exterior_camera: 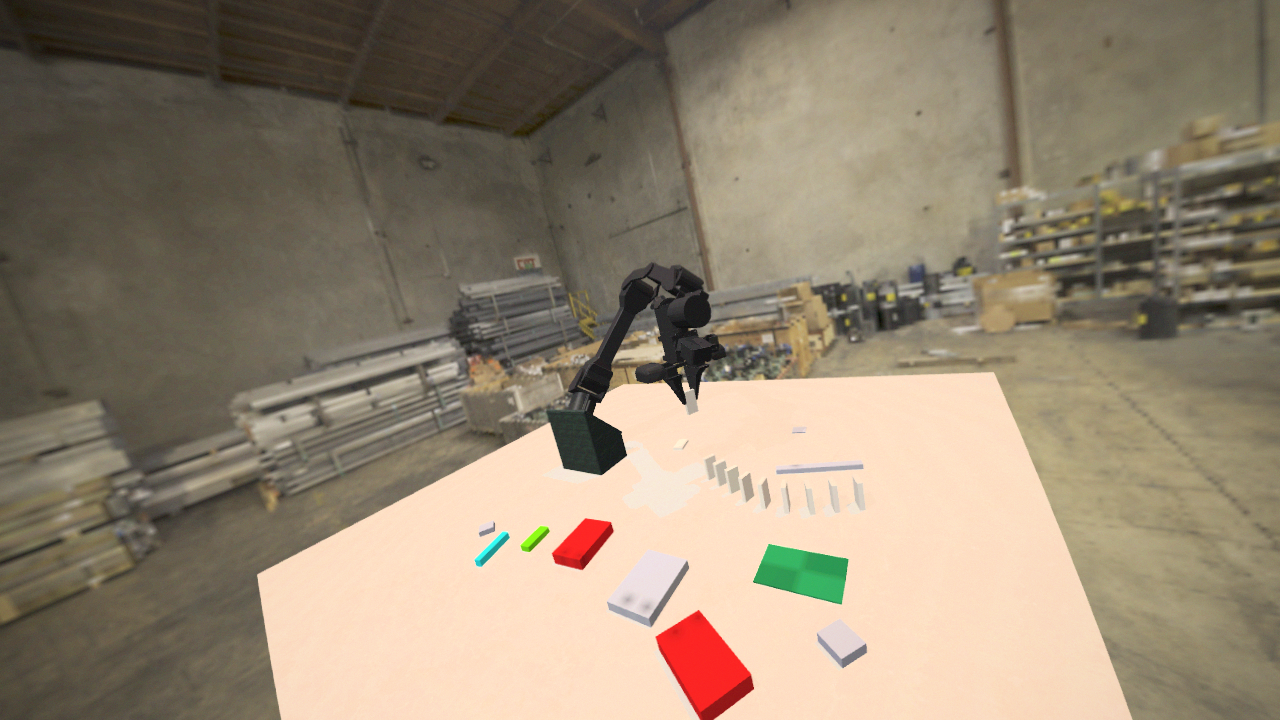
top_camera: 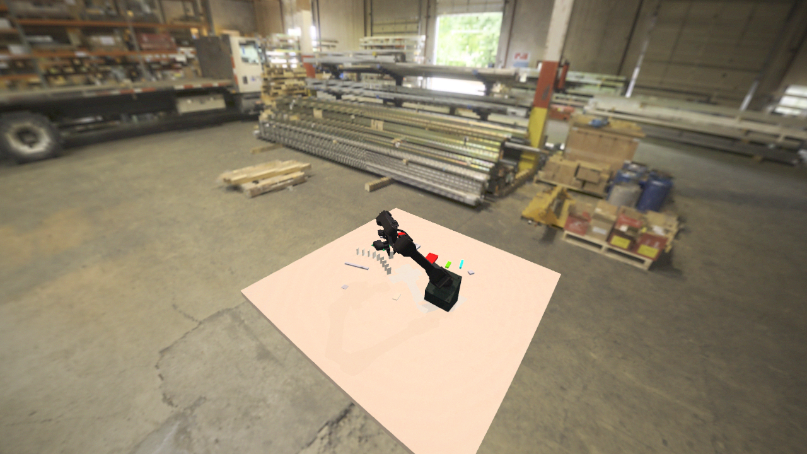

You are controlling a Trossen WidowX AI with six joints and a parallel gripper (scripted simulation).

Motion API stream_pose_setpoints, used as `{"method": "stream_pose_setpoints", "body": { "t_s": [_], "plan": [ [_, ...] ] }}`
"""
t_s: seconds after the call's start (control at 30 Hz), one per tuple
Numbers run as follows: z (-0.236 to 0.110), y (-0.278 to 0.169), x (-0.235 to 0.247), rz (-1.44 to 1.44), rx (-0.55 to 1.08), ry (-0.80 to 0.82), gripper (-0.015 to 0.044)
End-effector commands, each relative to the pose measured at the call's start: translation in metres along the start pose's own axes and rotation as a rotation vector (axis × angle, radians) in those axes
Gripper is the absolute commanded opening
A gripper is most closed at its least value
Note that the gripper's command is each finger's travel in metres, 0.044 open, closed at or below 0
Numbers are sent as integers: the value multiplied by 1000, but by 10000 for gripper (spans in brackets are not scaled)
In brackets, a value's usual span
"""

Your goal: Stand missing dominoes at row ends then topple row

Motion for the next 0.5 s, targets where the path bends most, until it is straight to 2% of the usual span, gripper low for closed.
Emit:
{"method": "stream_pose_setpoints", "body": {
  "t_s": [0.0, 0.47],
  "plan": [
    [20, 2, -3, 15, 11, -5, 107],
    [105, 1, -2, 14, 11, -2, 107]
  ]
}}
Point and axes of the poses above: the point midway between the two fingers, 35 mm back from their tips, its own z axis out along the fingers, its own x axis across the jaws, y = z × x, the point moved 8 cm from there along -z, back along the fingers, and after that the axes turned 5 degrees about z, right-handed, at the moved point
